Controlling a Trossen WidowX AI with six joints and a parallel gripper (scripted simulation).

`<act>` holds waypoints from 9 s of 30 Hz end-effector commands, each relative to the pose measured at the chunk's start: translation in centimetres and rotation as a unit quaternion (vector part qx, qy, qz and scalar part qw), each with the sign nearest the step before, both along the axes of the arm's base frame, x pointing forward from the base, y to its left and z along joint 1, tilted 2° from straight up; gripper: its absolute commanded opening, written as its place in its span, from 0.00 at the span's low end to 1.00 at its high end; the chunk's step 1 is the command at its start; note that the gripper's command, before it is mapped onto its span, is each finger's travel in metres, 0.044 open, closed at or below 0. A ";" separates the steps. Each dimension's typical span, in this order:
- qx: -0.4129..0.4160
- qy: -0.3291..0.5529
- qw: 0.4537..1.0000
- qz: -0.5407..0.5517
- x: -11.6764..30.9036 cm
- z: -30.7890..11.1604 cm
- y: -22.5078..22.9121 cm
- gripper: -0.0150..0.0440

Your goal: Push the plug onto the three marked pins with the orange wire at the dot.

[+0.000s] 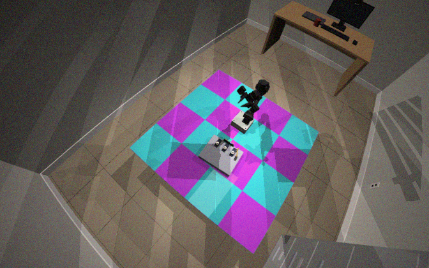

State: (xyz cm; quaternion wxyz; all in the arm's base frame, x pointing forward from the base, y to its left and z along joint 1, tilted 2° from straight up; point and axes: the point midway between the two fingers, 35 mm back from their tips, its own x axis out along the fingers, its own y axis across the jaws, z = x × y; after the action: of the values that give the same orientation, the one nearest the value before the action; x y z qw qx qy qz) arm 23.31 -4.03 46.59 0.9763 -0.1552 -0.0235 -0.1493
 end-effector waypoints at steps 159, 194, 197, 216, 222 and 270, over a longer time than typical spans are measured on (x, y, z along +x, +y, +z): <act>0.199 0.714 0.670 0.023 3.2 -38.2 6.1 0.25; 0.217 0.711 0.668 0.004 -3.1 -43.6 3.5 0.25; 0.217 0.711 0.669 0.004 -2.4 -43.5 3.5 0.25; 0.217 0.710 0.670 0.004 0.8 -43.2 3.6 0.25; 0.217 0.710 0.670 0.004 0.9 -43.2 3.5 0.25; 0.217 0.710 0.670 0.004 2.3 -37.6 3.5 1.00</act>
State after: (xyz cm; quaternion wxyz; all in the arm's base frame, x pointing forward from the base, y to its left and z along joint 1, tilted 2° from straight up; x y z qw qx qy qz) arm 25.77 -0.48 7.30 0.7051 0.0028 0.7090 0.0096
